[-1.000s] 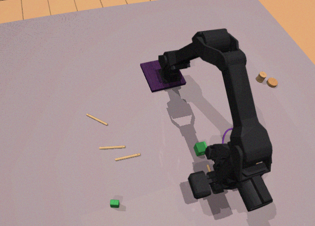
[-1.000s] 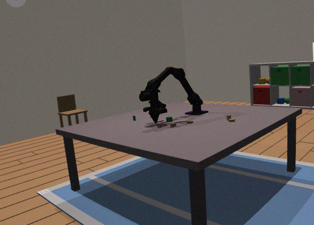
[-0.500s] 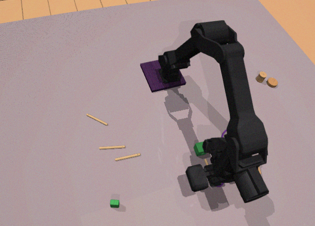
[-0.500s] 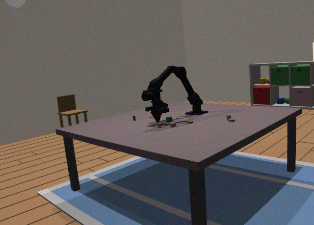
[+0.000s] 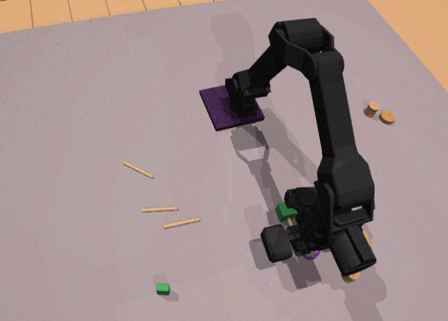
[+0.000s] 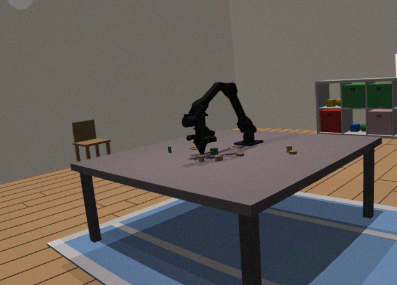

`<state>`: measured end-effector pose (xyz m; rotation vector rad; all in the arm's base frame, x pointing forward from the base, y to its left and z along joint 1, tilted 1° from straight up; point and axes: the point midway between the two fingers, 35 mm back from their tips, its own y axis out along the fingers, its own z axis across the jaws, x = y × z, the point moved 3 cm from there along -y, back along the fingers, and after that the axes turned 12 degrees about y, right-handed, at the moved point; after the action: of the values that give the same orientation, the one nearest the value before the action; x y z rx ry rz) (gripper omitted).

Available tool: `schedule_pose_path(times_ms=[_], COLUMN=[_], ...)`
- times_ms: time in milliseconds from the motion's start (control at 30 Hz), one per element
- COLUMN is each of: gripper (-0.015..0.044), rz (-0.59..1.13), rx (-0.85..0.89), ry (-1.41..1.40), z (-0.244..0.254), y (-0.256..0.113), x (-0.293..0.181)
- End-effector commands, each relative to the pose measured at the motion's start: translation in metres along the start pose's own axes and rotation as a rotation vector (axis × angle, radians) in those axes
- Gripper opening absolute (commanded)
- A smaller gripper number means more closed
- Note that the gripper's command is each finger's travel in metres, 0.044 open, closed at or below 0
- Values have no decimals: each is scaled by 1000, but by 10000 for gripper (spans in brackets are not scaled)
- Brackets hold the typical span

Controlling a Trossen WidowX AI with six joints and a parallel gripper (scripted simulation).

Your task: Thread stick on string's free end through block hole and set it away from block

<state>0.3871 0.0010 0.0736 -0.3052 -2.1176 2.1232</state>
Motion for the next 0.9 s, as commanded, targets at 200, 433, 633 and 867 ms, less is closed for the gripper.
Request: schedule_pose_path(times_ms=[200, 433, 633, 867], gripper=[0, 0, 0, 0], rz=[6, 5, 6, 8], rx=[3, 4, 4, 3], ry=[-3, -3, -3, -3], z=[2, 4, 6, 8], y=[0, 0, -1, -1], x=[3, 13, 20, 29])
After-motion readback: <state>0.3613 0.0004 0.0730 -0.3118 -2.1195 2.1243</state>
